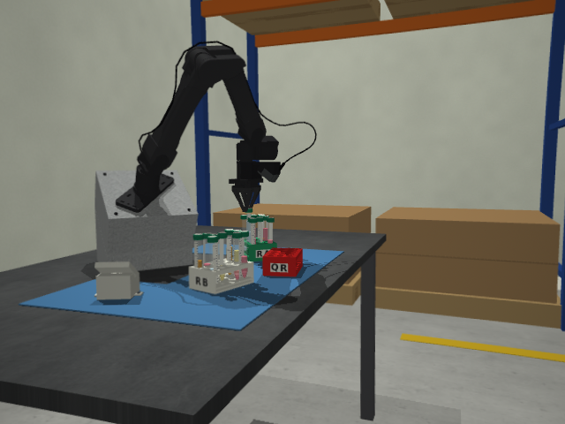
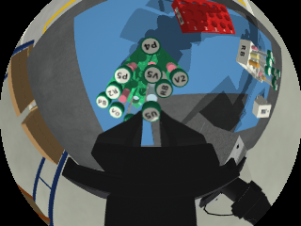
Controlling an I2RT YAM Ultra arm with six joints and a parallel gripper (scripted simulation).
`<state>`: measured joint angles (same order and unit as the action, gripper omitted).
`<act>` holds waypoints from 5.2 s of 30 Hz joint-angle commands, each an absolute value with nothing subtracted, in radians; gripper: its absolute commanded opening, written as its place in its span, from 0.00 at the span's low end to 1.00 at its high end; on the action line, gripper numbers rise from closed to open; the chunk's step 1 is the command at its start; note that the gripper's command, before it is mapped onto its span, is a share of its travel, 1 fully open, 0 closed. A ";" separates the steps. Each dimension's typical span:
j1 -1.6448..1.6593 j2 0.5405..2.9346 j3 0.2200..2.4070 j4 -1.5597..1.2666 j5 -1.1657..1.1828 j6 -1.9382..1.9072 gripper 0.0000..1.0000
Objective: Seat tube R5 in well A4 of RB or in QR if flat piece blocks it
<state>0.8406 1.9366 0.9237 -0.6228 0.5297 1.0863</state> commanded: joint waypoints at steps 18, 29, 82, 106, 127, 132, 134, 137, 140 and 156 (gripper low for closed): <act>0.824 1.967 0.894 -0.566 0.546 1.057 0.00; 0.811 1.975 0.890 -0.553 0.546 1.046 0.00; 0.797 1.985 0.874 -0.491 0.539 1.025 0.24; 0.815 1.955 0.889 -0.525 0.547 1.042 0.30; 0.901 1.850 0.964 -0.741 0.539 1.140 0.30; 0.919 1.840 0.997 -0.795 0.532 1.161 0.30; 0.928 1.835 1.012 -0.820 0.530 1.171 0.30; 0.937 1.828 1.024 -0.845 0.530 1.183 0.30; 0.939 1.824 1.000 -0.848 0.531 1.185 0.30; 0.944 1.867 1.045 -0.855 0.531 1.191 0.30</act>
<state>0.9165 1.8683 1.0161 -0.8371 0.5270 1.1790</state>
